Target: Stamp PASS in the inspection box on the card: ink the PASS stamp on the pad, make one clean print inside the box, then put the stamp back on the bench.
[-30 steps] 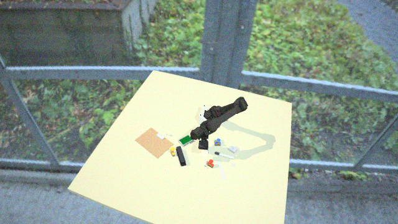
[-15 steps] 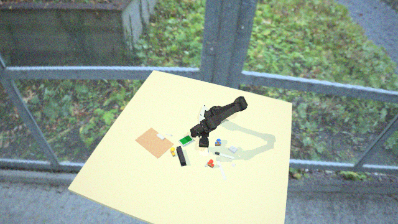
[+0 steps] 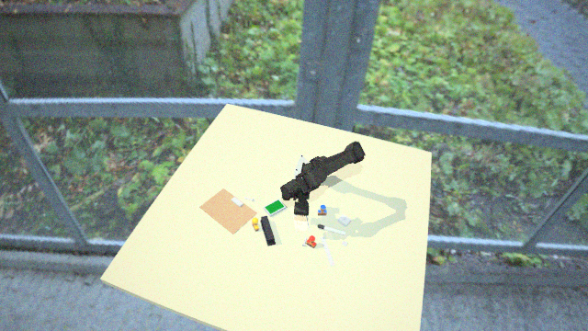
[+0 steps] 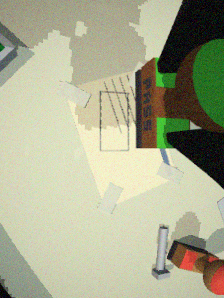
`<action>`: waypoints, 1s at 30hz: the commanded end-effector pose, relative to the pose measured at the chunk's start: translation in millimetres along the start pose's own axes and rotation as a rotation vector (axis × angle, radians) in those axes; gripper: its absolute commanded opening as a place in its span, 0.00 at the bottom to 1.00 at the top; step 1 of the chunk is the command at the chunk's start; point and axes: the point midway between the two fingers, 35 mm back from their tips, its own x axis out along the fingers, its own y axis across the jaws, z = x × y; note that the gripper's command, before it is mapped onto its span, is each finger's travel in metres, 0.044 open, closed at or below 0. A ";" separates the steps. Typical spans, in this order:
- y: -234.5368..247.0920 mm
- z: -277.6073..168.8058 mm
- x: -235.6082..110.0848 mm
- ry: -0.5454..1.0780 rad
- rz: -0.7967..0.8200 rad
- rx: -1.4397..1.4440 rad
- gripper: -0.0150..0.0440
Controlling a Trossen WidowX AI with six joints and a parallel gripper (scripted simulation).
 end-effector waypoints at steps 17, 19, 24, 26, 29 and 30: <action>62.2 44.0 -7.8 -0.006 0.002 -0.015 0.25; 68.0 48.6 -7.5 -0.006 0.003 -0.016 0.25; 82.0 60.5 -5.9 -0.007 0.004 -0.018 0.25; 87.4 65.3 -5.0 -0.007 0.004 -0.019 0.25; 94.7 72.1 -3.4 -0.007 0.004 -0.020 0.25; 96.0 73.3 -3.1 -0.007 0.004 -0.020 0.25</action>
